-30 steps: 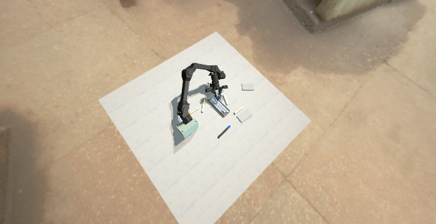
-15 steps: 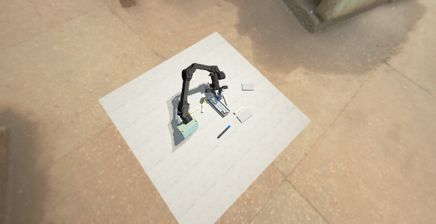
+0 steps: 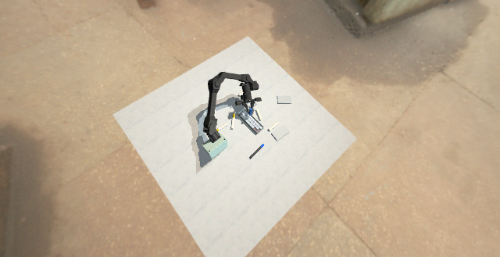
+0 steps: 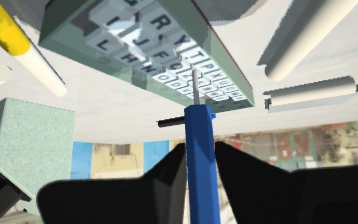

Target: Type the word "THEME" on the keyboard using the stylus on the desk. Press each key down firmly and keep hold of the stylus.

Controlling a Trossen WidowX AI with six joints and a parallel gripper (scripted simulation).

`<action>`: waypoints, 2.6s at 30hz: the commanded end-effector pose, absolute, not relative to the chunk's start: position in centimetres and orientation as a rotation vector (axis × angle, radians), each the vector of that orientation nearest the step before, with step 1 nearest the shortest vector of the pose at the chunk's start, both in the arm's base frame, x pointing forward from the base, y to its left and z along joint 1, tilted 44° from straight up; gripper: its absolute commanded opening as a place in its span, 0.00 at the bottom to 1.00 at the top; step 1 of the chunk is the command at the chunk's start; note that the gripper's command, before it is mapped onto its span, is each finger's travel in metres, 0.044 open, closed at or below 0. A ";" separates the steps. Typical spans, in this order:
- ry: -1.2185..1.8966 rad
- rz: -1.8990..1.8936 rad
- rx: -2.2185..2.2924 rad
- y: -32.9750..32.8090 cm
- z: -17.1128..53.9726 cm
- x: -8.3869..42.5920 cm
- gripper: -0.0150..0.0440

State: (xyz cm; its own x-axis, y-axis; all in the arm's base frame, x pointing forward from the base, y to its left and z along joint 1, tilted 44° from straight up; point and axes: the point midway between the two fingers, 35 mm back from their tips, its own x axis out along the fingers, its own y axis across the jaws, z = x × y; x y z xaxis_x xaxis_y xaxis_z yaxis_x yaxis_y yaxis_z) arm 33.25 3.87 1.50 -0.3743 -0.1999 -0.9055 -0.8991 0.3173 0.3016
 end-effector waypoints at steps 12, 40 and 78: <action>1.781 1.088 -0.980 2.5 2.8 33.3 0.32; 1.786 1.097 -0.991 5.2 3.3 29.2 0.25; 1.785 1.098 -0.991 6.1 2.3 29.1 0.39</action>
State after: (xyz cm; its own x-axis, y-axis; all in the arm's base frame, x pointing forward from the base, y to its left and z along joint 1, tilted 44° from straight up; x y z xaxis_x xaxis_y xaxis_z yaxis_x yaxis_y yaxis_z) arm 29.12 5.92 2.44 -0.3718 -0.2096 -0.9043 -0.9017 0.3130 0.2982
